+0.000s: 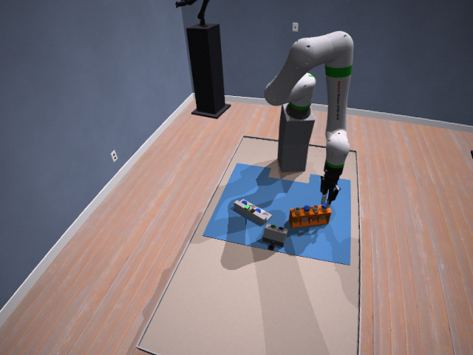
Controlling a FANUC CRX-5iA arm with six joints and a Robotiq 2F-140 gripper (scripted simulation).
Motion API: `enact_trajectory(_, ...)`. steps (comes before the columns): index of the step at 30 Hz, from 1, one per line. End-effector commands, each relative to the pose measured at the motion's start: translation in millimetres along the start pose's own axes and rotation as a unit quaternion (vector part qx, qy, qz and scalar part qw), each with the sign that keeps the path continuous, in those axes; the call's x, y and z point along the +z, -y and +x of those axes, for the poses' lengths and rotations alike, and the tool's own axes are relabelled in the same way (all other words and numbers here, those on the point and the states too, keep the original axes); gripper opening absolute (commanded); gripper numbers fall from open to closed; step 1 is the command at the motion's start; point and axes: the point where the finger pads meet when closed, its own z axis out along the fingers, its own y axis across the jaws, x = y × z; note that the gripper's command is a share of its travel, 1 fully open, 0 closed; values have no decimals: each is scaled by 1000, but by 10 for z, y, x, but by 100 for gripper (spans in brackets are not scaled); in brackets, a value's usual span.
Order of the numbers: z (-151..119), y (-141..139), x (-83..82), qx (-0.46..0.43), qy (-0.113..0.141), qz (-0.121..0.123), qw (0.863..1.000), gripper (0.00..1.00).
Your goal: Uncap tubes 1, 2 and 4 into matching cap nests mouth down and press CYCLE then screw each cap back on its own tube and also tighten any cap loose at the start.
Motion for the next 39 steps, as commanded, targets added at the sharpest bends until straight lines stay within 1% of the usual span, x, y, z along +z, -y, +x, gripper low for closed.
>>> enact_trajectory(1,2,4,5,0,3,-4,1000,0)
enact_trajectory(8,2,5,40,0,3,-4,1000,0)
enact_trajectory(18,2,5,42,0,3,-4,1000,0)
enact_trajectory(19,2,5,42,0,3,-4,1000,35)
enact_trajectory(39,2,5,42,0,3,-4,1000,35)
